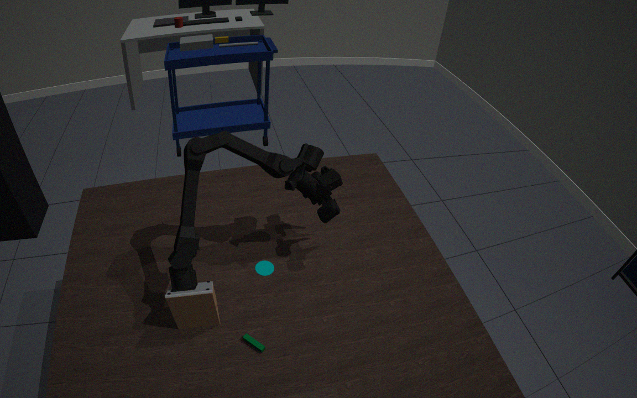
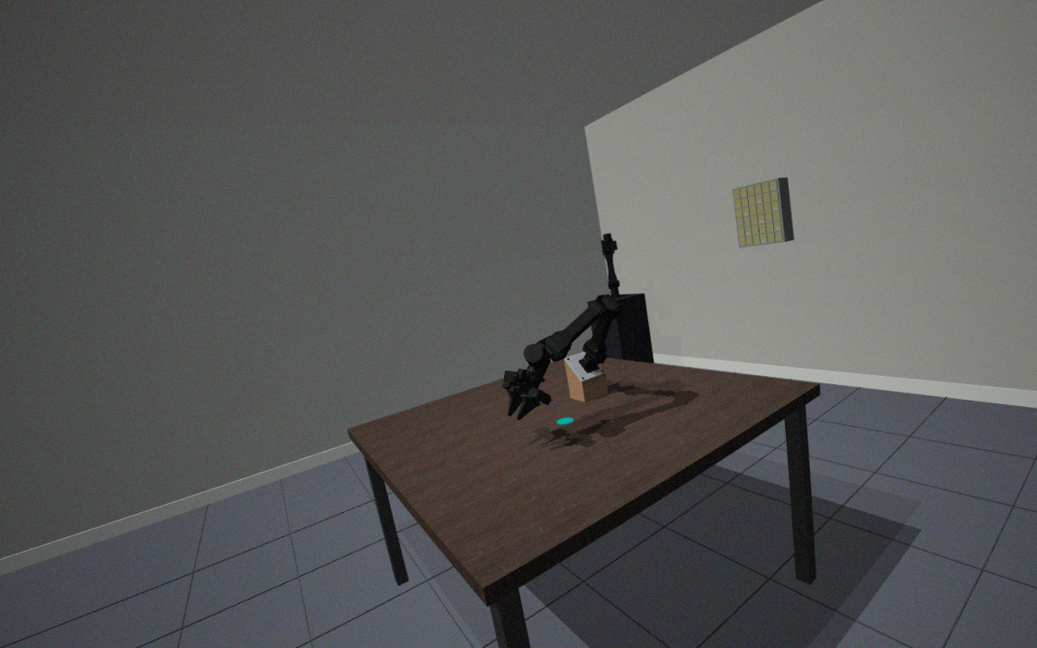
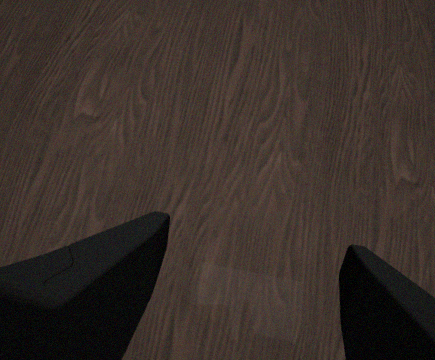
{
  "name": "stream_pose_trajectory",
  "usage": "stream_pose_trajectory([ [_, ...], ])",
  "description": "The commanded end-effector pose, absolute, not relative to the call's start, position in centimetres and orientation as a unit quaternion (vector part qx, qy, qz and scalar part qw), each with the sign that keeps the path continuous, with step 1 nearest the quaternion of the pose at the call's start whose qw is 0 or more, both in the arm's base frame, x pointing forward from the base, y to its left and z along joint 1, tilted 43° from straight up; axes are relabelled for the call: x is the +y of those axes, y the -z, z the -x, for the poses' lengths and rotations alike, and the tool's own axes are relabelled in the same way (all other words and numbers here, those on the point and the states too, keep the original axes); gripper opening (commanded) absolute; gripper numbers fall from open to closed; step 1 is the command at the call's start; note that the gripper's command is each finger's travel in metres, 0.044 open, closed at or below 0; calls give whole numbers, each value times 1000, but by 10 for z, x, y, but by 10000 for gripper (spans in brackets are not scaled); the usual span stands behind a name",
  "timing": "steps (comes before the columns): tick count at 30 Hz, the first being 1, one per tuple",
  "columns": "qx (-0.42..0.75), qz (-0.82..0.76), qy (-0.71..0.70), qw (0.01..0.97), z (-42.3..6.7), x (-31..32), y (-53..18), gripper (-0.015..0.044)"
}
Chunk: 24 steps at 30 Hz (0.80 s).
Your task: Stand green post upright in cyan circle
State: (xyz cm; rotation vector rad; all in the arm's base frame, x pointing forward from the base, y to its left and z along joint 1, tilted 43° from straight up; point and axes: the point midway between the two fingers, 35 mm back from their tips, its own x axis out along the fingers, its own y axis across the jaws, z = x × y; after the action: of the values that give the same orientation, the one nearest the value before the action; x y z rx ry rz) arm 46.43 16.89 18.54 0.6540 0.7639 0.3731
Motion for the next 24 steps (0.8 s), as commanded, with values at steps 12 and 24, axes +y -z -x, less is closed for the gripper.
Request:
stream_pose_trajectory([
  [12, 491, -287, -37, 822, -448, 30, -70, 232],
  [24, 587, -306, 35, 749, -388, -59, 1, 232],
])
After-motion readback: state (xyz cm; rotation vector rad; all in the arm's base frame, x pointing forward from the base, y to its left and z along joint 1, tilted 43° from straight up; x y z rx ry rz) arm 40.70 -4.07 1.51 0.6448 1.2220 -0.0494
